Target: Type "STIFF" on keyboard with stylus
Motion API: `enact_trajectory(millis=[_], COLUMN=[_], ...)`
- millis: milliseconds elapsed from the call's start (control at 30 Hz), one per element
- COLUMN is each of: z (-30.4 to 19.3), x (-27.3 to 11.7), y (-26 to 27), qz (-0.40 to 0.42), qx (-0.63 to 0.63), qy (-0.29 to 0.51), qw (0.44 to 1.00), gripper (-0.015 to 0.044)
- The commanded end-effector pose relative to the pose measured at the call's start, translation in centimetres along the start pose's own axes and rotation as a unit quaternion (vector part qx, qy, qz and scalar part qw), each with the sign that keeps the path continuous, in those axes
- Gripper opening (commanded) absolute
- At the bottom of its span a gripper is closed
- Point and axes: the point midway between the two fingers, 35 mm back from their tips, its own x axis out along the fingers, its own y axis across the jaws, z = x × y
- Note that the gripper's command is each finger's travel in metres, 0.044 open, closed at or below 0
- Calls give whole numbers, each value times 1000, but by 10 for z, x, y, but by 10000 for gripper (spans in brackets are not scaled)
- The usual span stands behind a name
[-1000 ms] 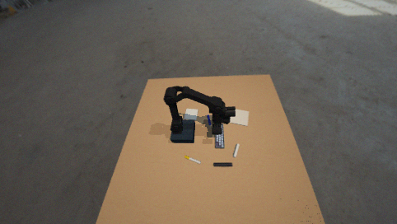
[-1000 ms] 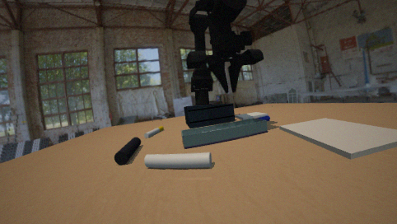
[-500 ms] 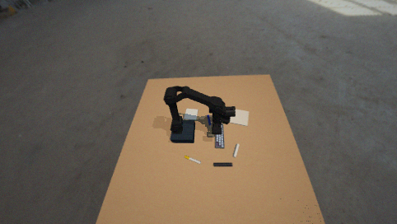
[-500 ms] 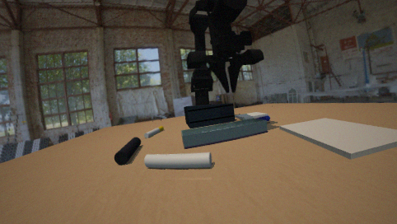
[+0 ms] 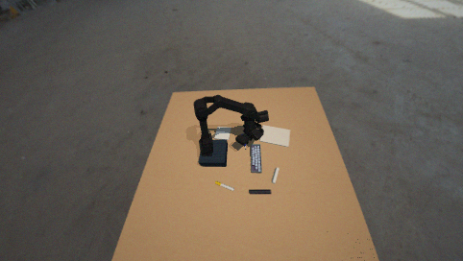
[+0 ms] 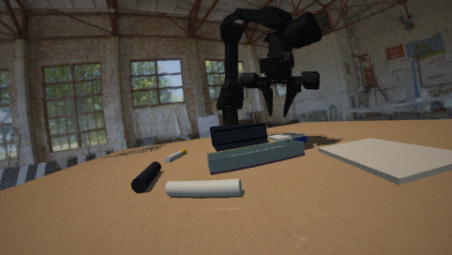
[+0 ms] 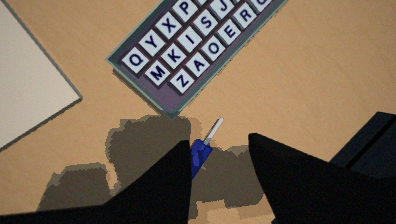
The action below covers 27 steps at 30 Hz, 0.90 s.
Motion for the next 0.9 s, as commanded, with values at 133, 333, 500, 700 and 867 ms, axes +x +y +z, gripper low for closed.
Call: enact_trajectory(millis=[133, 333, 500, 700, 867], z=[-56, -58, -58, -58, -59], x=[10, 9, 9, 10, 14], y=[16, 19, 19, 19, 20], qz=[-32, -27, -27, -27, -27], qx=[332, 352, 352, 352, 352], qy=[-137, -147, -147, -147, -147], qw=[933, 924, 924, 924, 924], gripper=[150, 150, 150, 150, 150])
